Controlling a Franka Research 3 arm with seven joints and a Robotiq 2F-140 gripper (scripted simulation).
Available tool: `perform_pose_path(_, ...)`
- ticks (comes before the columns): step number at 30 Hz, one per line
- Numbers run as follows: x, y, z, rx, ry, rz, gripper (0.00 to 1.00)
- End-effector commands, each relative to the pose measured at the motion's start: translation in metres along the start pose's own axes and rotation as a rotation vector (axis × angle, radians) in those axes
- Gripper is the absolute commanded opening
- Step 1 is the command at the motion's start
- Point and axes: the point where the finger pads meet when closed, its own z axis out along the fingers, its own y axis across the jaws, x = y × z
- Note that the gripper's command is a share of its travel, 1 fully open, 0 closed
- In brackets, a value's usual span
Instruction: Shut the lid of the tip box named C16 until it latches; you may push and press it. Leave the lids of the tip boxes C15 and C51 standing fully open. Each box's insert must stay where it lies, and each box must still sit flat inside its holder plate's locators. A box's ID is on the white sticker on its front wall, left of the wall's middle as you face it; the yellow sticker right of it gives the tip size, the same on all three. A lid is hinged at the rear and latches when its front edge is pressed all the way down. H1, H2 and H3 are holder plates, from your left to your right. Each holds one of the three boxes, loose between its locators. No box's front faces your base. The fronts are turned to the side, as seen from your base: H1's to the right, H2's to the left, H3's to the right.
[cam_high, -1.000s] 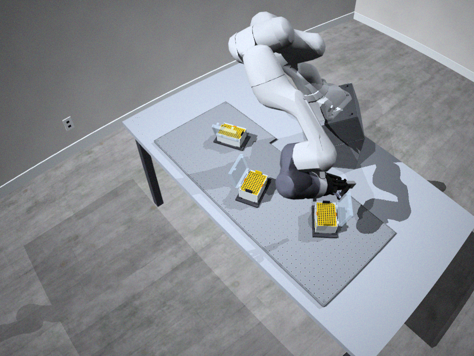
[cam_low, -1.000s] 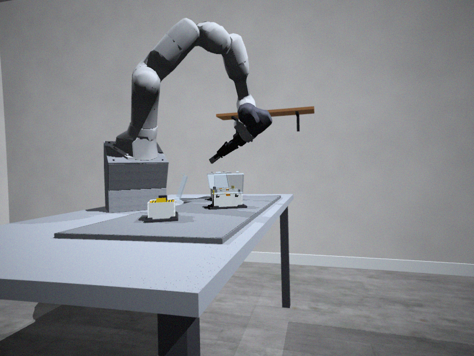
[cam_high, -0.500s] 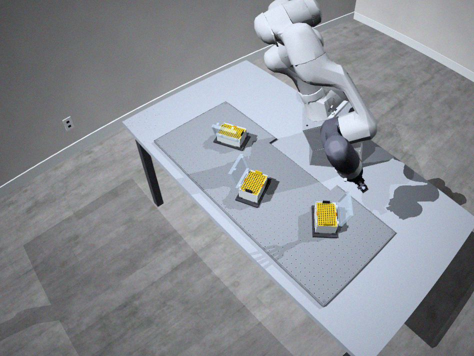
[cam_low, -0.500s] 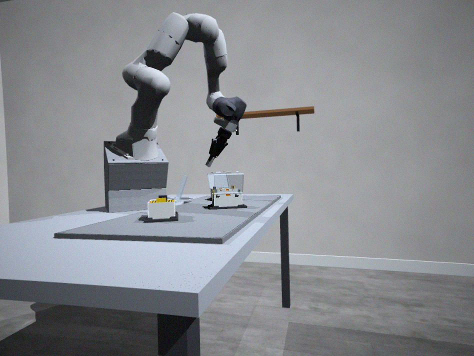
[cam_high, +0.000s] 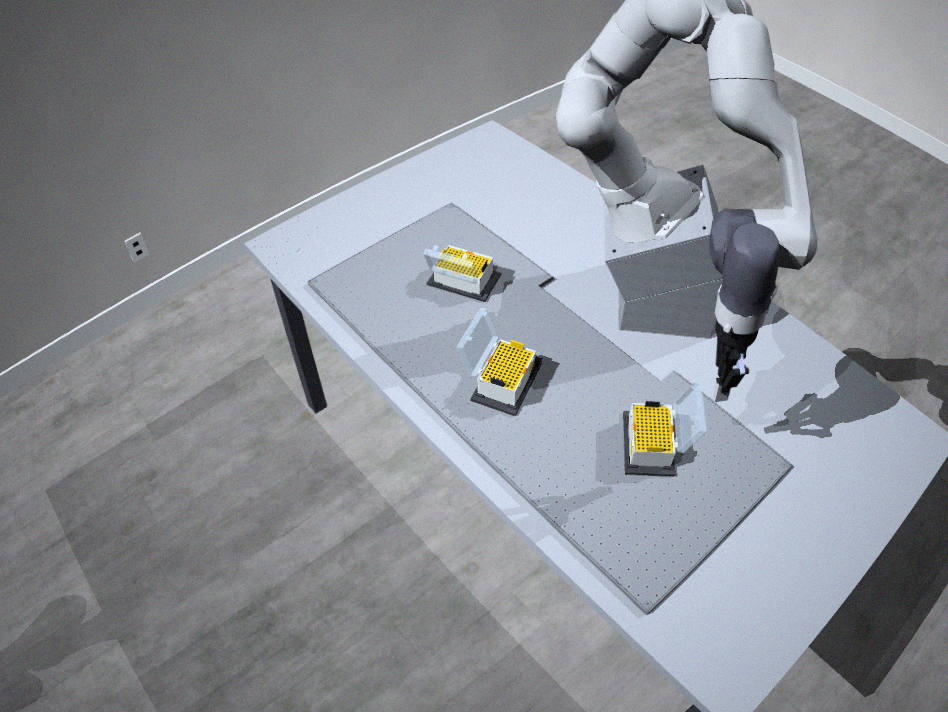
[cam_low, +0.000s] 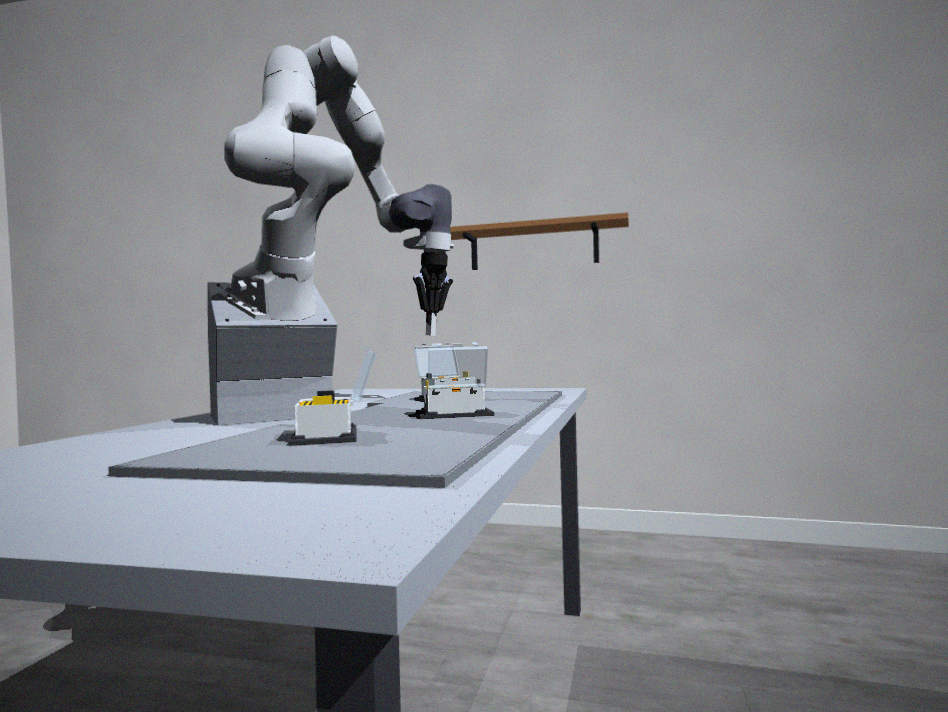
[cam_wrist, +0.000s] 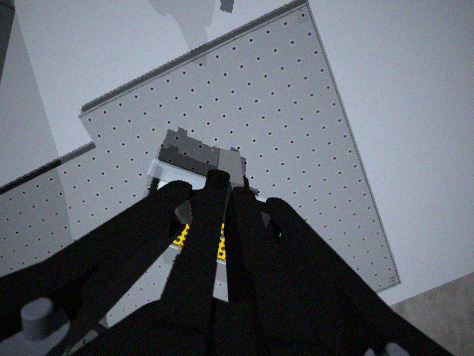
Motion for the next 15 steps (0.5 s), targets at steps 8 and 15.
perform_pose_path(8,0.0120,-0.0041,-0.0053,-0.030,-0.108,0.158,0.00)
perform_pose_path(15,0.0120,-0.0041,-0.0053,-0.030,-0.108,0.158,0.00)
